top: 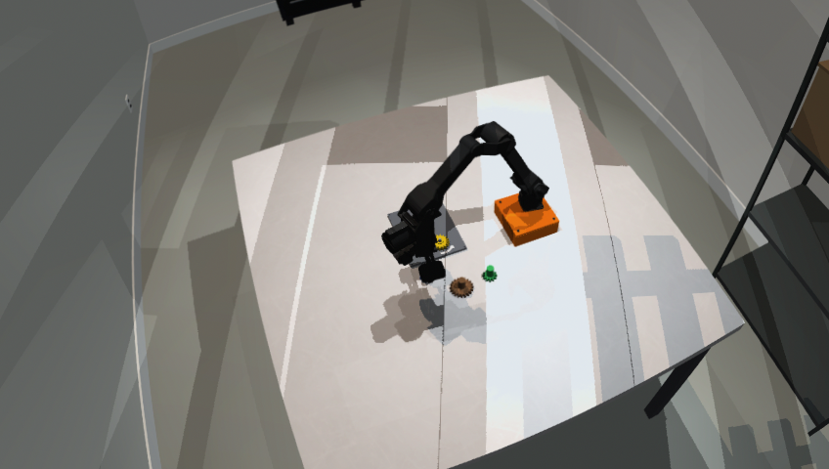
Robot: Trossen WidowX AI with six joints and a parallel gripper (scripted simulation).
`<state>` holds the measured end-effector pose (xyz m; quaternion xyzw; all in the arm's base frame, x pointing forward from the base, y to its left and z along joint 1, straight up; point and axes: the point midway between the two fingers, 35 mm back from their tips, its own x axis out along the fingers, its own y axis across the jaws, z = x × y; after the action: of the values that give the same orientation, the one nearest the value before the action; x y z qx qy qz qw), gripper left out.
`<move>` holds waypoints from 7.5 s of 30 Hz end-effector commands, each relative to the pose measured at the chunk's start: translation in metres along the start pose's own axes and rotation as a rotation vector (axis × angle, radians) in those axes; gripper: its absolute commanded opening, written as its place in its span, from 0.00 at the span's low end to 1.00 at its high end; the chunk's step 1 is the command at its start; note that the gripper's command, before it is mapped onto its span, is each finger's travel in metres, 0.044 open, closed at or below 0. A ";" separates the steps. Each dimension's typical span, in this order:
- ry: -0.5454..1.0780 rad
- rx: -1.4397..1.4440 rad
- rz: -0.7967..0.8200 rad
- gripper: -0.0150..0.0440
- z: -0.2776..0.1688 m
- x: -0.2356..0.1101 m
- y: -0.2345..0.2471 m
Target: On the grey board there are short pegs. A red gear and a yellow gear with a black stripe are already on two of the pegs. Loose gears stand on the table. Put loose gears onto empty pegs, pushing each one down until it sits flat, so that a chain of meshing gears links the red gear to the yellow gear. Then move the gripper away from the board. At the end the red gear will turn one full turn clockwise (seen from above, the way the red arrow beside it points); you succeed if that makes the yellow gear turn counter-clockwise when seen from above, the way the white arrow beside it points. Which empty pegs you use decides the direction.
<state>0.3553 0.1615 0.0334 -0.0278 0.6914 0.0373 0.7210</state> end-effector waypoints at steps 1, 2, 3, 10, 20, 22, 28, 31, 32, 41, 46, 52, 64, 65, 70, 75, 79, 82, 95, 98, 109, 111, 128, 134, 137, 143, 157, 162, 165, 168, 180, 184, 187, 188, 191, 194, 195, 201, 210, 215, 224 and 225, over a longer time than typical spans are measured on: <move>0.011 0.003 0.000 1.00 -0.003 0.009 0.000; 0.011 0.003 0.000 1.00 -0.003 0.011 0.000; 0.011 0.003 0.000 1.00 -0.003 0.011 0.000; 0.011 0.003 0.000 1.00 -0.003 0.012 0.000; 0.011 0.003 0.000 0.60 -0.003 0.012 0.000; 0.011 0.003 0.000 0.51 -0.003 0.012 0.000; 0.011 0.003 0.000 0.34 -0.003 0.012 0.000; 0.011 0.003 0.000 0.31 -0.003 0.012 0.000; 0.011 0.003 0.000 0.30 -0.003 0.012 0.000; 0.011 0.003 0.000 0.25 0.001 -0.001 0.001; 0.011 0.003 0.000 0.25 0.004 -0.011 0.002; 0.010 0.003 0.000 0.25 0.007 -0.023 0.003; 0.010 0.003 0.000 0.25 0.011 -0.048 0.004; 0.010 0.003 0.000 0.25 0.011 -0.050 0.004; 0.010 0.003 0.000 0.25 0.012 -0.060 0.005; 0.010 0.003 0.000 0.25 0.012 -0.071 0.005; 0.010 0.003 0.000 0.25 0.013 -0.079 0.005; 0.010 0.003 0.000 0.25 0.013 -0.086 0.005; 0.010 0.003 0.000 0.25 0.011 -0.113 0.004; 0.010 0.003 0.000 0.25 0.010 -0.119 0.004; 0.010 0.003 0.000 0.25 0.008 -0.132 0.002; 0.010 0.003 -0.001 0.25 0.009 -0.129 -0.002; 0.010 0.003 -0.003 0.25 0.014 -0.107 -0.035; 0.010 0.003 -0.004 0.25 0.015 -0.099 -0.047; 0.010 0.003 -0.005 0.25 0.015 -0.095 -0.052; 0.010 0.003 -0.006 0.25 0.014 -0.087 -0.064; 0.010 0.003 -0.008 0.25 0.010 -0.068 -0.092; 0.010 0.003 -0.009 0.25 0.008 -0.062 -0.102; 0.010 0.003 -0.010 0.25 0.007 -0.058 -0.107; 0.010 0.003 -0.010 0.25 0.005 -0.054 -0.113; 0.011 0.003 -0.011 0.25 0.002 -0.048 -0.123; 0.011 0.003 -0.011 0.25 0.002 -0.048 -0.123; 0.011 0.003 -0.011 0.25 0.002 -0.048 -0.123; 0.011 0.003 -0.011 0.25 0.002 -0.048 -0.123; 0.011 0.003 -0.011 0.25 0.002 -0.048 -0.123; 0.011 0.003 -0.011 0.25 0.002 -0.048 -0.123; 0.011 0.003 -0.011 0.25 0.002 -0.048 -0.123; 0.011 -0.044 -0.011 0.25 0.002 -0.045 -0.123; 0.012 -0.211 -0.010 0.25 0.001 -0.032 -0.123; 0.012 -0.211 -0.010 0.25 0.001 -0.025 -0.124; 0.011 -0.051 -0.011 0.25 0.002 -0.013 -0.123; 0.011 -0.023 -0.011 0.25 0.002 -0.012 -0.123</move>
<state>0.3701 0.0380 0.0512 -0.0652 0.6890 0.0635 0.7190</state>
